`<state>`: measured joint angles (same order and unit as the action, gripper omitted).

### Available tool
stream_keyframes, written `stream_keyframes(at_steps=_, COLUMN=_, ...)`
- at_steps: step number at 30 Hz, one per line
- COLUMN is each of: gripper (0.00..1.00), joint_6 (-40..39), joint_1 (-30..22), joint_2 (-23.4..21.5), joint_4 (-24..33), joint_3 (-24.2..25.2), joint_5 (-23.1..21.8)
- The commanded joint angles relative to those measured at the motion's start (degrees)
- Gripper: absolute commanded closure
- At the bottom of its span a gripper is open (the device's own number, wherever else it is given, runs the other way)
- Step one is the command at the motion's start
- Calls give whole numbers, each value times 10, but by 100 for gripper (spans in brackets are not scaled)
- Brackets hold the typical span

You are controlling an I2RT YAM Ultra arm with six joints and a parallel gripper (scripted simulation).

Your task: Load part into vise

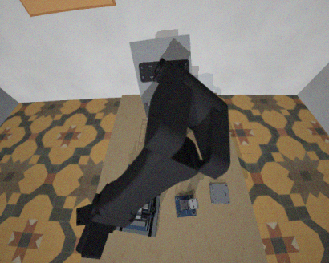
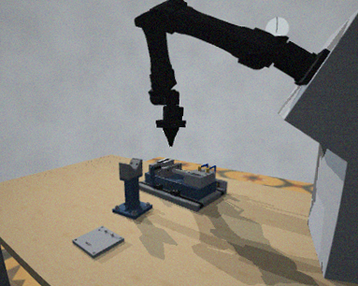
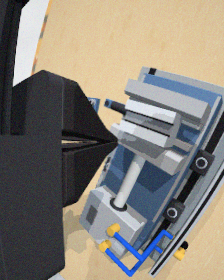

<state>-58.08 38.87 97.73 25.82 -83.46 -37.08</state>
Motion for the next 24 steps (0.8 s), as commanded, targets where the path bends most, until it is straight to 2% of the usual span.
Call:
stream_keyframes(at_steps=1, gripper=100, joint_6=-115, joint_1=-4, joint_2=-21, joint_4=-14, joint_3=25, joint_5=12)
stream_keyframes(at_steps=7, gripper=100, joint_6=-227, joint_1=-12, joint_2=-37, joint_4=-28, joint_3=49, joint_5=19)
stream_keyframes(at_steps=9, gripper=100, joint_6=-227, joint_1=-12, joint_2=-37, joint_4=-28, joint_3=49, joint_5=19)
stream_keyframes(at_steps=12, gripper=100, joint_6=-267, joint_1=-12, joint_2=-45, joint_4=-42, joint_3=63, joint_5=25)
stream_keyframes(at_steps=24, gripper=100, joint_6=-279, joint_1=-12, joint_2=-43, joint_4=-45, joint_3=71, joint_5=29)
